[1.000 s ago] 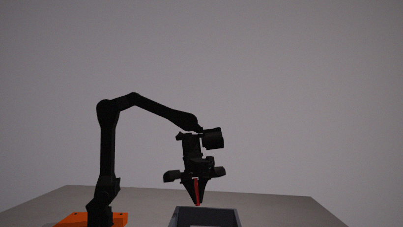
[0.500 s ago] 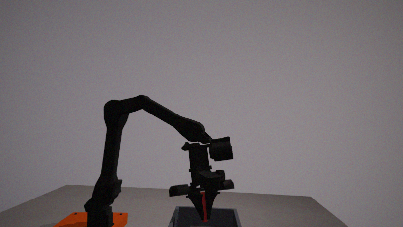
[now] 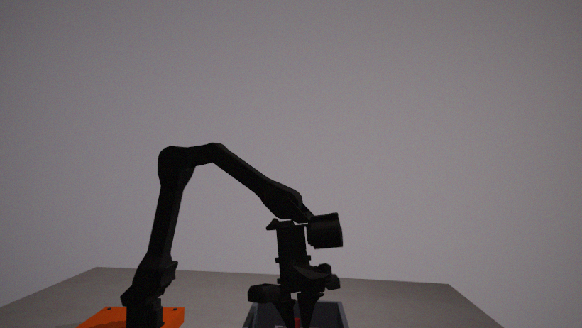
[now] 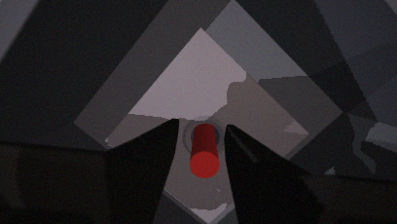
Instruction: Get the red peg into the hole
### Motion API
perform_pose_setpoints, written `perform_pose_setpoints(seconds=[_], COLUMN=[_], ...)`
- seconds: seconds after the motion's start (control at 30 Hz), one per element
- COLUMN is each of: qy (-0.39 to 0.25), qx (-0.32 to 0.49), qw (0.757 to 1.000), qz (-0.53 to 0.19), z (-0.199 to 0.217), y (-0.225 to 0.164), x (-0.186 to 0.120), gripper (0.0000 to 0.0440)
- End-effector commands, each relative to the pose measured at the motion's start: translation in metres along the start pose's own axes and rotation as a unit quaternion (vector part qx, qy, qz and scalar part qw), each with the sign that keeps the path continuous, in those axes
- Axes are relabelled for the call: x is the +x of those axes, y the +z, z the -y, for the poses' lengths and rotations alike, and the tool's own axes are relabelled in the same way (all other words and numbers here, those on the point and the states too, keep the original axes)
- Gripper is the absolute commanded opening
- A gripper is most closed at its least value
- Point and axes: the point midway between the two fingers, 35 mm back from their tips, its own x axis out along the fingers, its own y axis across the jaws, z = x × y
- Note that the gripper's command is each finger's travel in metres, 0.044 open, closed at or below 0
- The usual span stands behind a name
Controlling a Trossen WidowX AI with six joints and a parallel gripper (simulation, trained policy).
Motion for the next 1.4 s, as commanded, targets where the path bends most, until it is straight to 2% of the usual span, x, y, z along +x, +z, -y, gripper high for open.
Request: perform_pose_setpoints(seconds=[0.0, 0.1, 0.37, 0.4, 0.97, 1.37], qy=[-0.007, 0.002, 0.026, 0.03, 0.104, 0.108], qx=[-0.006, -0.01, -0.012, -0.012, -0.033, -0.035], qw=[1.0, 1.0, 0.999, 0.999, 0.993, 0.993], qz=[-0.003, -0.006, -0.022, -0.024, -0.036, -0.035], z=[0.003, -0.002, -0.02, -0.023, -0.078, -0.08], y=[0.011, 0.018, 0.034, 0.036, 0.06, 0.06], x=[0.003, -0.001, -0.013, -0.015, -0.05, -0.052], gripper=[0.0182, 0.0222, 0.043, 0.044, 0.044, 0.044])
